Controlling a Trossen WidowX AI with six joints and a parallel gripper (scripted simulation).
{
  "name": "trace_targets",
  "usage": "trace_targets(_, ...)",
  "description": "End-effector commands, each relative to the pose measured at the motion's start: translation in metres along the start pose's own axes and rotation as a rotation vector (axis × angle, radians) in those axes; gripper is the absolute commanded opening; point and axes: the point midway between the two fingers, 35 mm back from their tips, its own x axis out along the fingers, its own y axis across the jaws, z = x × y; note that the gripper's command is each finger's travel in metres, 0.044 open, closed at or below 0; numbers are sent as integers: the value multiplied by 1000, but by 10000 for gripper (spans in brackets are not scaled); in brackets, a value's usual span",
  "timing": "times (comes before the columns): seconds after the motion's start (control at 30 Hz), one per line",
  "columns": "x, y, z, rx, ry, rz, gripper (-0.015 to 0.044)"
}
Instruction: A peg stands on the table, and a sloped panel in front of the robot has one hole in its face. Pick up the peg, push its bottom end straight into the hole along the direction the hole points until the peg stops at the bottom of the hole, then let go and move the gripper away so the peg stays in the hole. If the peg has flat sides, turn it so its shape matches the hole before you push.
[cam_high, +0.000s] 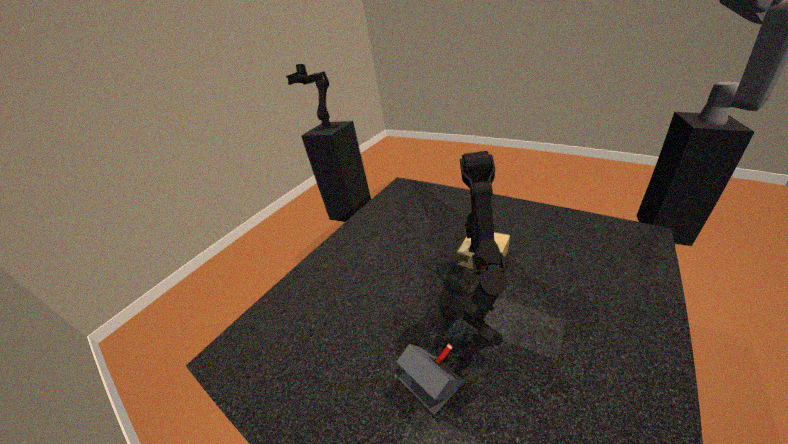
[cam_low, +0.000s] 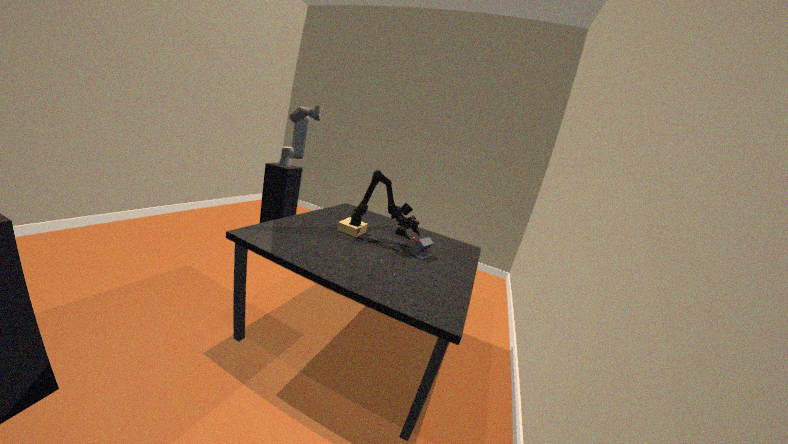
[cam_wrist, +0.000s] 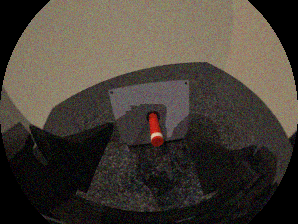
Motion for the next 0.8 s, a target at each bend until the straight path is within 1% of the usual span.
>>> trace_targets(0.0, -7, 0, 0, 2, -1, -1, 440)
trace_targets(0.77, -37, 3, 0, 1, 2, 0, 440)
